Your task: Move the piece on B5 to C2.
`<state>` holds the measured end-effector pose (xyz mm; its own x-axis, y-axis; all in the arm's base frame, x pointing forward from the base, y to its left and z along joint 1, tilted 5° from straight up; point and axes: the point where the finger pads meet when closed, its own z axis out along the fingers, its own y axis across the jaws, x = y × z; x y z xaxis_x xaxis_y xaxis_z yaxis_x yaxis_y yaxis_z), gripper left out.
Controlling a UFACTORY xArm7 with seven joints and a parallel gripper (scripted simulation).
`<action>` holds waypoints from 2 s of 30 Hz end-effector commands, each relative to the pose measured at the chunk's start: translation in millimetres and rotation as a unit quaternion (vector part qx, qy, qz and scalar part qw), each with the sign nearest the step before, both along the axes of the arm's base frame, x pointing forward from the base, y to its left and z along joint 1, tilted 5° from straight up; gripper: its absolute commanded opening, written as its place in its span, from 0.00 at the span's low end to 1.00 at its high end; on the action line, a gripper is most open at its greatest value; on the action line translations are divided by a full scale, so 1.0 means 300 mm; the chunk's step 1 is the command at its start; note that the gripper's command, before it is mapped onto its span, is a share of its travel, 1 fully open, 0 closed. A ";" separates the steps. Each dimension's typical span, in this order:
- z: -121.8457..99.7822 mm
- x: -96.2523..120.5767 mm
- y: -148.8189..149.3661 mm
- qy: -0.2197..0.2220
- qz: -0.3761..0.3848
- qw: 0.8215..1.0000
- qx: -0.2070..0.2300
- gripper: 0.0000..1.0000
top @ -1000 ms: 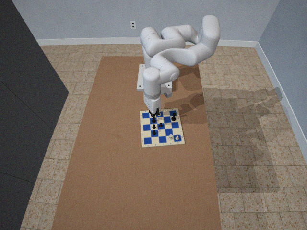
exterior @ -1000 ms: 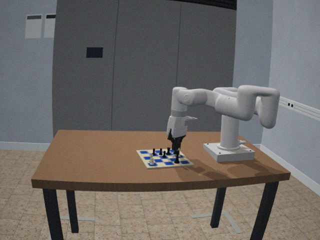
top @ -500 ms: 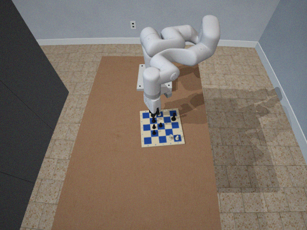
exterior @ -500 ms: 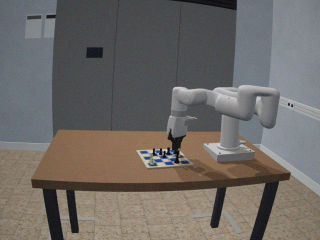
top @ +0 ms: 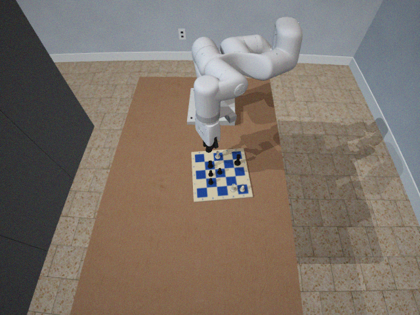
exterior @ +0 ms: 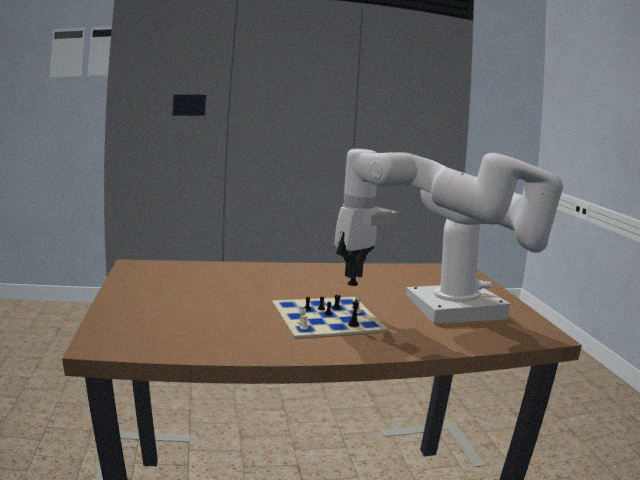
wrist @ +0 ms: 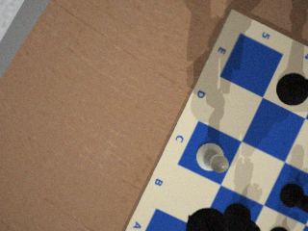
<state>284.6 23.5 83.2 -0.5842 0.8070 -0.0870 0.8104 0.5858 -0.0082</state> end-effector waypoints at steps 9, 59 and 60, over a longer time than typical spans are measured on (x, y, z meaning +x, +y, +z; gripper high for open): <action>0.136 -0.006 0.014 0.002 0.001 1.000 0.001 0.00; -0.042 0.340 0.192 0.014 0.168 0.986 -0.006 0.00; -0.058 0.341 0.190 0.014 0.168 0.986 -0.006 0.00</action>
